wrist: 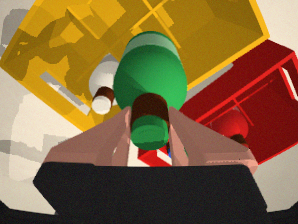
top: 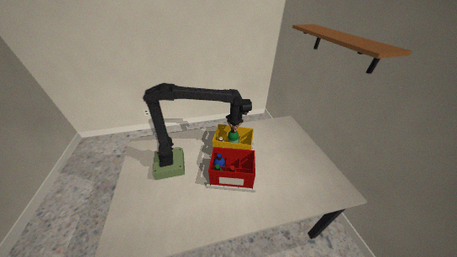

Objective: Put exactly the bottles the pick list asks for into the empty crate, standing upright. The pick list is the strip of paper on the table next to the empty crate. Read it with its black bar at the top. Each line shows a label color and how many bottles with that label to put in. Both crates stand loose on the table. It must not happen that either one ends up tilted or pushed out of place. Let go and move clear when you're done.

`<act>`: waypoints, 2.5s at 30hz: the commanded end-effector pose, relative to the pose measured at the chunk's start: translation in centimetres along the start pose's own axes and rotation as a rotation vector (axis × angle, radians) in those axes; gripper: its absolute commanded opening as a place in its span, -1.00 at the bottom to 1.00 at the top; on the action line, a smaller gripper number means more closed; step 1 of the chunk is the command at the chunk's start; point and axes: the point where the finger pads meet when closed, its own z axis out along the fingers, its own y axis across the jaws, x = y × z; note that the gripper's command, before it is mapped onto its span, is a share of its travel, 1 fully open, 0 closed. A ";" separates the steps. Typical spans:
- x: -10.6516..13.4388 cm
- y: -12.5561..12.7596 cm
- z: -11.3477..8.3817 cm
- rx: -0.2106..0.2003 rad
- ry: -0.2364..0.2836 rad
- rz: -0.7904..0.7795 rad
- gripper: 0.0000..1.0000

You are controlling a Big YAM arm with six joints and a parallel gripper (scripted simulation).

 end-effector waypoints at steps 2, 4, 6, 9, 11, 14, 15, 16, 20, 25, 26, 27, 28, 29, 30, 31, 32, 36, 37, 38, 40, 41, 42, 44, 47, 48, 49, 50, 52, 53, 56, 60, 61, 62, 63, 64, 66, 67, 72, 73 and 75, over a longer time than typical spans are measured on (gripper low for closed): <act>-0.4 0.2 -1.6 0.024 -0.049 0.006 -1.00; -1.1 -0.1 -2.8 0.036 -0.072 0.006 -1.00; -0.3 0.2 -1.2 0.023 -0.046 0.006 -1.00; -0.4 0.2 -0.9 0.023 -0.046 0.006 -1.00; -0.6 0.1 -1.1 0.028 -0.055 0.007 -1.00; -0.6 0.1 -0.7 0.026 -0.052 0.006 -1.00; -0.5 0.1 -0.6 0.026 -0.051 0.007 -1.00; -0.5 0.1 -0.5 0.026 -0.051 0.007 -1.00; -0.5 0.1 -0.3 0.027 -0.052 0.007 -1.00; -0.4 0.1 0.9 0.019 -0.037 0.007 -1.00; -0.4 0.1 1.0 0.020 -0.038 0.007 -1.00; -0.6 0.0 0.5 0.025 -0.049 0.007 -1.00; -0.7 0.0 0.4 0.028 -0.055 0.007 -1.00; -0.6 0.0 0.6 0.027 -0.053 0.007 -1.00; -0.6 0.1 0.7 0.026 -0.051 0.007 -1.00; -0.6 0.0 0.7 0.027 -0.053 0.007 -1.00; -0.6 0.0 0.8 0.028 -0.053 0.007 -1.00; -0.5 0.1 1.3 0.025 -0.049 0.007 -1.00; -0.5 0.1 1.3 0.025 -0.049 0.007 -1.00; -1.4 -0.4 -0.1 0.039 -0.077 0.006 -1.00; -0.7 0.0 1.5 0.027 -0.053 0.006 -1.00; -0.5 0.2 2.1 0.021 -0.041 0.006 -1.00; -0.5 0.2 2.3 0.020 -0.038 0.006 -1.00; -0.5 0.1 2.6 0.019 -0.037 0.006 -1.00; -0.7 0.0 2.1 0.028 -0.054 0.006 -1.00; -0.7 0.0 2.2 0.028 -0.054 0.006 -1.00; -0.7 0.1 2.4 0.027 -0.052 0.006 -1.00; -0.7 0.1 2.5 0.026 -0.051 0.006 -1.00; -0.6 0.1 2.8 0.025 -0.049 0.005 -1.00; -0.6 0.1 2.8 0.025 -0.049 0.005 -1.00; -1.3 -0.2 2.3 0.034 -0.067 0.005 -1.00; -0.5 0.1 4.2 0.017 -0.033 0.006 -1.00; -0.9 -0.1 3.7 0.024 -0.047 0.006 -1.00; -0.7 0.0 3.6 0.025 -0.049 0.006 -1.00; -0.5 0.1 3.8 0.024 -0.046 0.006 -1.00; -0.7 0.1 3.7 0.026 -0.052 0.006 -1.00; -0.8 0.0 3.8 0.028 -0.054 0.006 -1.00; -0.5 0.1 4.2 0.024 -0.046 0.007 -1.00; -1.7 -0.5 3.0 0.041 -0.079 0.006 -1.00; -1.3 -0.3 3.7 0.035 -0.068 0.007 -1.00; -0.5 0.1 5.0 0.023 -0.045 0.007 -1.00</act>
